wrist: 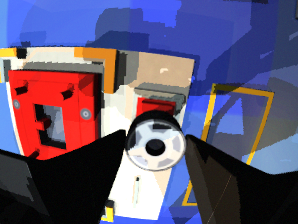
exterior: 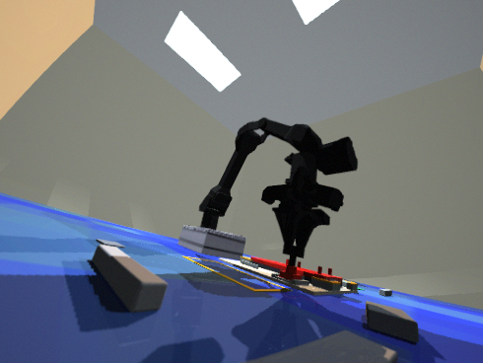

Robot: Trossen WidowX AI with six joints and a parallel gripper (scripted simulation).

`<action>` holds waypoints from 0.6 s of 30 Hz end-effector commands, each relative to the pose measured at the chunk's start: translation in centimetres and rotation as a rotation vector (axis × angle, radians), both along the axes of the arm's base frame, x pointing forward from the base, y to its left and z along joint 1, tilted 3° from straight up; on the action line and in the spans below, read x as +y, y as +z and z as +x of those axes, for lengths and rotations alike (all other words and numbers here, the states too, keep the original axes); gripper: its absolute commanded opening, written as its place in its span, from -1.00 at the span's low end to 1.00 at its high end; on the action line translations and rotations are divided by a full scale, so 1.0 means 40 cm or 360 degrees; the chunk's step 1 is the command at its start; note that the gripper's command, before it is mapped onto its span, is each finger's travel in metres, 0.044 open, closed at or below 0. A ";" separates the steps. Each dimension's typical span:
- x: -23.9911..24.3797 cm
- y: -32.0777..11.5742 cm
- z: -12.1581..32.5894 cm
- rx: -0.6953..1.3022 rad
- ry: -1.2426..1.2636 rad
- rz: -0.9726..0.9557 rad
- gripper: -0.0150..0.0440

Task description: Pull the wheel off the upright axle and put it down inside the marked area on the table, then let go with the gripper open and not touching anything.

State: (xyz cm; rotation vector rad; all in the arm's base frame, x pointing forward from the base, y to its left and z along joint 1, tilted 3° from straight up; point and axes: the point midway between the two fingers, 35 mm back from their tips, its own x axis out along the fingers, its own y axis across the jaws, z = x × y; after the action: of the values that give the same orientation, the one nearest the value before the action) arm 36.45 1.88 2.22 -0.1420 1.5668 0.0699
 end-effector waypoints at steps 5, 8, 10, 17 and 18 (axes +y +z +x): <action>0.000 0.016 0.003 -0.0012 0.0000 -0.0003 -0.49; 0.000 0.019 0.003 -0.0012 0.0000 -0.0003 -0.49; 0.000 0.021 0.003 -0.0012 0.0001 -0.0003 -0.49; 0.001 0.026 0.003 -0.0011 0.0001 -0.0004 -0.49; 0.001 0.027 0.003 -0.0011 0.0001 -0.0004 -0.49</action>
State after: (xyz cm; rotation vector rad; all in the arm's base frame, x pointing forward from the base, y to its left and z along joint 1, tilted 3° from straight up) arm 36.45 1.93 2.93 -0.1433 1.5662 0.0707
